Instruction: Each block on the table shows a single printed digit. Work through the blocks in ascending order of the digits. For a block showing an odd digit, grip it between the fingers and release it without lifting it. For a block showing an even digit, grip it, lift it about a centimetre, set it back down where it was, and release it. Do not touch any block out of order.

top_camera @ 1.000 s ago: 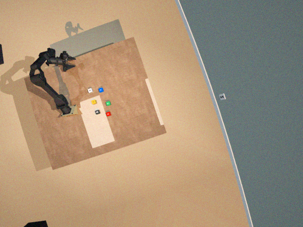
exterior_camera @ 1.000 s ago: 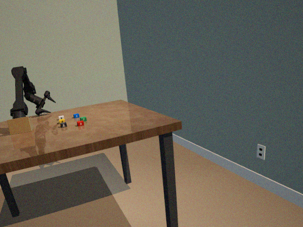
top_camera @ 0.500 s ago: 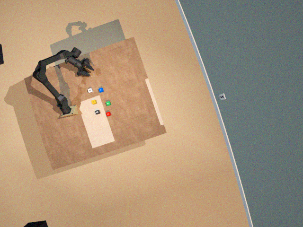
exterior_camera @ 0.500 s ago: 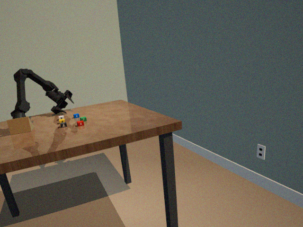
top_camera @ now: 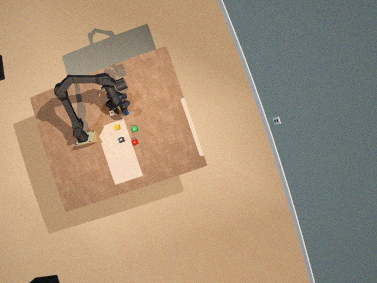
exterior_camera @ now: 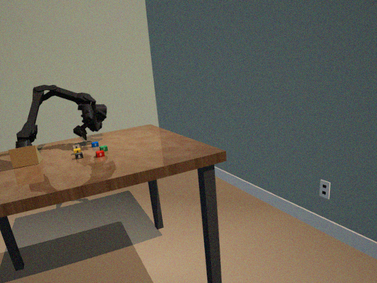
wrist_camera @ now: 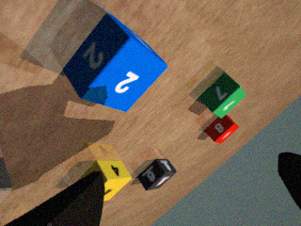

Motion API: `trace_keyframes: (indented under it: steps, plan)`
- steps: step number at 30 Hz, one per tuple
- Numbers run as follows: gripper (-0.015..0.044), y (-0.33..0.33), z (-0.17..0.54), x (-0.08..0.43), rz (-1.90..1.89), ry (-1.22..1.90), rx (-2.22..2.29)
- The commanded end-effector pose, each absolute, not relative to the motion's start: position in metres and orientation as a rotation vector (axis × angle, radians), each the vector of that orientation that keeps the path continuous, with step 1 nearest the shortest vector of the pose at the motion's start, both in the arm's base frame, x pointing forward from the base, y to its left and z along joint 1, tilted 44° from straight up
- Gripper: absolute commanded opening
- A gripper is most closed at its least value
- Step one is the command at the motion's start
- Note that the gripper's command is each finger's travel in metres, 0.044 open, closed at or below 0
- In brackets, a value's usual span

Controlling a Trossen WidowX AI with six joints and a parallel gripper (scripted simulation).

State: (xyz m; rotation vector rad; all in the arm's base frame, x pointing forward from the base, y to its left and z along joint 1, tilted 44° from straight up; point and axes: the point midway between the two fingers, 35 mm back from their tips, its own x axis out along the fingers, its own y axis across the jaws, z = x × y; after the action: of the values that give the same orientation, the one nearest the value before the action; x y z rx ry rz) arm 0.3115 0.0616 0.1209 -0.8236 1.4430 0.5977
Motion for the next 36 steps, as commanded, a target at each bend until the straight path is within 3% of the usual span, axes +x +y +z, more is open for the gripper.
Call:
trace_keyframes:
  steps: [1, 10, 20, 36]
  plan:
    - [0.0400, 0.020, 0.097, 0.308, 0.644, 1.561, -0.610]
    - [0.0400, -0.056, 0.061, 0.288, 0.703, 1.627, -0.090]
    - [0.0400, -0.126, 0.039, 0.256, 0.675, 1.445, 0.462]
    - [0.0400, -0.132, 0.038, 0.253, 0.667, 1.420, 0.504]
